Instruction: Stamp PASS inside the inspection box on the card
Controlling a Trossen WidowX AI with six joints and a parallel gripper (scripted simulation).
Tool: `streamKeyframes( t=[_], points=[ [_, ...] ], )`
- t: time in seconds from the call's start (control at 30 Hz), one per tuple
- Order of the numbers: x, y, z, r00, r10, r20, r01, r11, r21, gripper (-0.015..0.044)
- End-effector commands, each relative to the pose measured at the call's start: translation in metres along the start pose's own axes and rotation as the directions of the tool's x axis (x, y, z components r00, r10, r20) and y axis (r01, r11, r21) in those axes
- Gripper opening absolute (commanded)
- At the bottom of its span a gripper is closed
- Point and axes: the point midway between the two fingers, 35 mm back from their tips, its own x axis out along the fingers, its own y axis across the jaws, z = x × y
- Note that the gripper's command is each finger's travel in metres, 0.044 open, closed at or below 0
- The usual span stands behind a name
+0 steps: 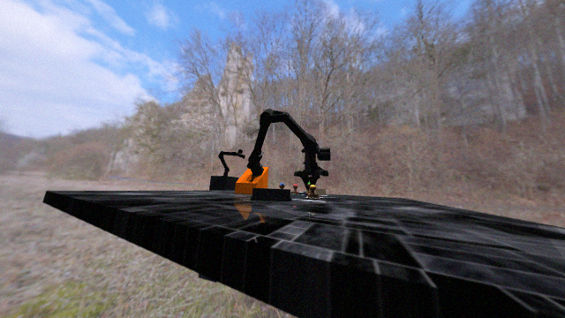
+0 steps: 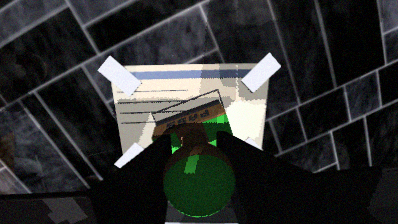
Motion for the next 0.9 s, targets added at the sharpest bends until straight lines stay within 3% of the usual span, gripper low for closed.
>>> streamKeyframes(
  t=[0.0, 0.87],
  points=[
    [0.0033, 0.0, -0.0004, 1.0, -0.003, -0.002, 0.003, 1.0, -0.005, 0.0],
    [0.011, 0.0003, -0.001, 1.0, -0.003, -0.002, 0.003, 1.0, -0.005, 0.0]
  ],
)
